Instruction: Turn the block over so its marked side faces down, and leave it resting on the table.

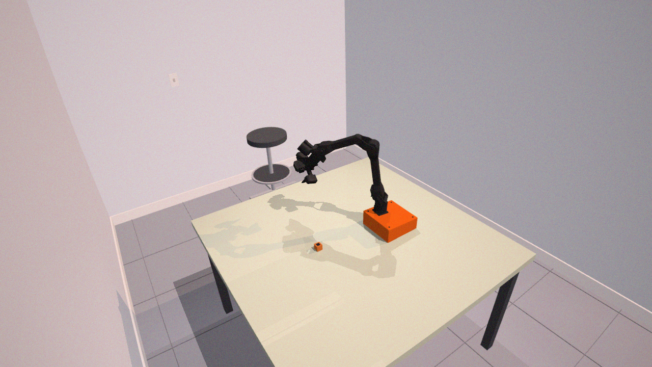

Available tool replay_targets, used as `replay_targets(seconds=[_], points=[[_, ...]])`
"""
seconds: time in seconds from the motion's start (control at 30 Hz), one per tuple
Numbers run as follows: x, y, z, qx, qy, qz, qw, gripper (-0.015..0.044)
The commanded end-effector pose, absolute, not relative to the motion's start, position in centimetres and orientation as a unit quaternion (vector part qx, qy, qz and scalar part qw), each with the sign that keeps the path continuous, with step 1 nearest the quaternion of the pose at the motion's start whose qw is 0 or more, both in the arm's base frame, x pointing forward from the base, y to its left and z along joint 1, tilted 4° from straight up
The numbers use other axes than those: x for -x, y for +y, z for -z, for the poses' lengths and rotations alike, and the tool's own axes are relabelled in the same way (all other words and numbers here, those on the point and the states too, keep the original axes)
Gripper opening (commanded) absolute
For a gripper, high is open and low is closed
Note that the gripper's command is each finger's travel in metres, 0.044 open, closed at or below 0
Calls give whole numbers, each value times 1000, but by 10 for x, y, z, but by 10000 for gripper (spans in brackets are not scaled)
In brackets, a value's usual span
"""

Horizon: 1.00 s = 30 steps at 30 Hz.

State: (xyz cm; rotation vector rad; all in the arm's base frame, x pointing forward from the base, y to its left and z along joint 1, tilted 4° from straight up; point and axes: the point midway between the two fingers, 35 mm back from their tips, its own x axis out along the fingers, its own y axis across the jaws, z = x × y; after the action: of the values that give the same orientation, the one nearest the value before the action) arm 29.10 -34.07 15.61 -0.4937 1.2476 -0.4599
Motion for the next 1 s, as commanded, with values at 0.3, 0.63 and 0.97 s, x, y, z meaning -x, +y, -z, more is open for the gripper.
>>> replay_targets(seconds=[0.3, 0.63, 0.97], points=[[-380, -195, -94, 154, 607, 59, 777, 440], [-395, -33, -46, 39, 690, -21, 722, 440], [-388, 7, -37, 18, 718, -28, 696, 440]])
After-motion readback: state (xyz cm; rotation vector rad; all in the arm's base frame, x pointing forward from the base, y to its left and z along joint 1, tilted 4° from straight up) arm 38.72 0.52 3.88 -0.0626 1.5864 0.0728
